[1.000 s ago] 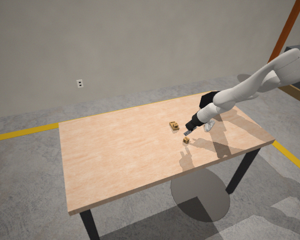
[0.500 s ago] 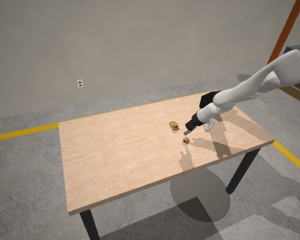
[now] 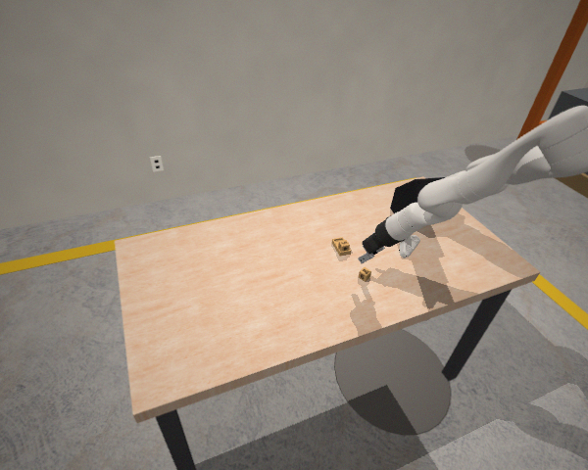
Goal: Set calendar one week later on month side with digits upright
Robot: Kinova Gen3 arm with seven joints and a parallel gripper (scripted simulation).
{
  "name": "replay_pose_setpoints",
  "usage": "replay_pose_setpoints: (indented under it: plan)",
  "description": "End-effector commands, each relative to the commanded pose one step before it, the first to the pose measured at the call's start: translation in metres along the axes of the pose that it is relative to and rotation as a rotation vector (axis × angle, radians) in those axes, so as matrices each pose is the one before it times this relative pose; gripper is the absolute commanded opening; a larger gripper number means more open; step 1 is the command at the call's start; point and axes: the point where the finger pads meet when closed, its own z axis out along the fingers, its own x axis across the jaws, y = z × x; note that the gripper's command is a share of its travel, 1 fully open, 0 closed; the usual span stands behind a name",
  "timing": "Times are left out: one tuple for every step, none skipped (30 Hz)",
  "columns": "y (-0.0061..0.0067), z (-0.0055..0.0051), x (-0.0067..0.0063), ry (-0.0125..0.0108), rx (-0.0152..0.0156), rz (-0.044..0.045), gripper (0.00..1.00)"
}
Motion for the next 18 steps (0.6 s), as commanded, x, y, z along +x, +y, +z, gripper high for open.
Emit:
replay_pose_setpoints:
  plan:
    - [-0.00371,0.00149,-0.00634,-0.01606,-0.01002,-0.02379,0.87]
    - [0.00021,0.00044,-0.00048,-0.00191,-0.00393,0.00008,0.87]
    - [0.0002,0.00043,-0.00047,-0.00189,-0.00405,0.00007,0.87]
    - [0.0,0.0,0.0,0.0,0.0,0.0,0.87]
    - [0.0,0.0,0.0,0.0,0.0,0.0,0.87]
    - [-0.00067,0.00038,0.00079,0.00139,-0.00153,0.0,0.87]
    - [0.00073,0.00046,-0.00113,-0.00367,-0.00591,0.00005,0.87]
    - [0.00074,0.00044,-0.00118,-0.00374,-0.00605,0.00005,0.87]
    - [0.0004,0.00041,-0.00072,-0.00249,-0.00514,0.00002,0.87]
    - [-0.00001,0.00037,-0.00019,-0.00101,-0.004,0.0,0.87]
    - [-0.00001,0.00036,-0.00018,-0.00096,-0.00412,-0.00001,0.87]
    - [0.00023,0.00036,-0.00035,-0.00155,-0.00494,-0.00004,0.87]
    - [0.00034,0.00035,-0.00048,-0.00189,-0.00538,-0.00005,0.87]
    - [0.00027,0.00032,-0.00044,-0.00167,-0.00527,-0.00005,0.87]
    - [0.00018,0.00029,-0.00034,-0.00131,-0.00508,-0.00006,0.87]
    - [0.00017,0.00026,-0.00027,-0.00112,-0.00512,-0.00007,0.87]
    - [0.00018,0.00022,-0.00024,-0.00102,-0.00522,-0.00008,0.87]
    - [0.00019,0.00018,-0.00022,-0.00092,-0.0053,-0.00008,0.87]
